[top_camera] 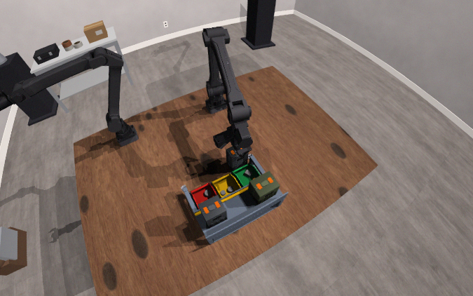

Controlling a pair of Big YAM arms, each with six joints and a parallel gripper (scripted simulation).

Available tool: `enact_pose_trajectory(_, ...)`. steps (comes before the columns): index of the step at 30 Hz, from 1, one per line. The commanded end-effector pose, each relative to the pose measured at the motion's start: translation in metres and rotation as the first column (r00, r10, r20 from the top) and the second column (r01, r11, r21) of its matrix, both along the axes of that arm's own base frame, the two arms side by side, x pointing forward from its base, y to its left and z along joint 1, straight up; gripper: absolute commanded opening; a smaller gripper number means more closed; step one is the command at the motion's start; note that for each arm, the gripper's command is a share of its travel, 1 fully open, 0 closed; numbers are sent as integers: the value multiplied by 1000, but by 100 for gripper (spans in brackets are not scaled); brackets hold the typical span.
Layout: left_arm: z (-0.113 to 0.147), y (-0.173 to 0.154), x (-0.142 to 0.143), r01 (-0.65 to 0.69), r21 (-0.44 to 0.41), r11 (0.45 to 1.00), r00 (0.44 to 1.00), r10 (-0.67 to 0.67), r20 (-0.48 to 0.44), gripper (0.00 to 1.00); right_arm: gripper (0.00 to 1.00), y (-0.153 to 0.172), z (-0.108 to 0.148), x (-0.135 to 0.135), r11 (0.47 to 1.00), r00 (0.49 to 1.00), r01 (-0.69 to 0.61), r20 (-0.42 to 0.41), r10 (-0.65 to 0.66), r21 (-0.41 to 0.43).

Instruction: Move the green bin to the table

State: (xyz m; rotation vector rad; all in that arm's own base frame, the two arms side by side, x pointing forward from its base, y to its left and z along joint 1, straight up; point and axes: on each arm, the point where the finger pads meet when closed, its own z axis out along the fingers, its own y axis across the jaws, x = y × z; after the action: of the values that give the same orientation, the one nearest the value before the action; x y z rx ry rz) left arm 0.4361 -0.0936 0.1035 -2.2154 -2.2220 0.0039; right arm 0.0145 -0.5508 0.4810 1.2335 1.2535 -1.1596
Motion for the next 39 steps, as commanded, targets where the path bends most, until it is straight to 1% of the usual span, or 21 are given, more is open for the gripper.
enact_pose_trajectory(1, -6, 2, 3, -4, 2, 1000, 1000, 4, 4, 100, 100, 6, 19, -6, 999, 1000, 7, -7, -7, -53)
enact_pose_trajectory(3, -3, 2, 3, -4, -1, 1000, 1000, 4, 14, 100, 100, 6, 19, -6, 999, 1000, 7, -7, -7, -53)
enact_pose_trajectory(5, -12, 3, 3, -4, 2, 1000, 1000, 4, 0, 100, 100, 6, 19, -6, 999, 1000, 7, -7, -7, -53)
enact_pose_trajectory(16, -30, 3, 2, -4, 2, 1000, 1000, 4, 1, 100, 100, 6, 19, -6, 999, 1000, 7, -7, -7, -53)
enact_pose_trajectory(19, -31, 3, 2, -4, 2, 1000, 1000, 4, 4, 100, 100, 6, 19, -6, 999, 1000, 7, -7, -7, -53)
enact_pose_trajectory(20, -24, 2, 4, -4, -3, 1000, 1000, 4, 25, 100, 100, 6, 19, -6, 999, 1000, 7, -7, -7, -53)
enact_pose_trajectory(22, -38, 3, 2, -4, 3, 1000, 1000, 4, 0, 100, 100, 6, 19, -6, 999, 1000, 7, -7, -7, -53)
enact_pose_trajectory(30, -49, 3, 2, -4, 3, 1000, 1000, 4, 0, 100, 100, 6, 19, -6, 999, 1000, 7, -7, -7, -53)
enact_pose_trajectory(32, -45, 2, 3, -4, 0, 1000, 1000, 4, 13, 100, 100, 6, 19, -6, 999, 1000, 7, -7, -7, -53)
enact_pose_trajectory(37, -50, 2, 6, -4, 0, 1000, 1000, 4, 10, 100, 100, 6, 19, -6, 999, 1000, 7, -7, -7, -53)
enact_pose_trajectory(39, -54, 3, 2, -4, 3, 1000, 1000, 4, -1, 100, 100, 6, 19, -6, 999, 1000, 7, -7, -7, -53)
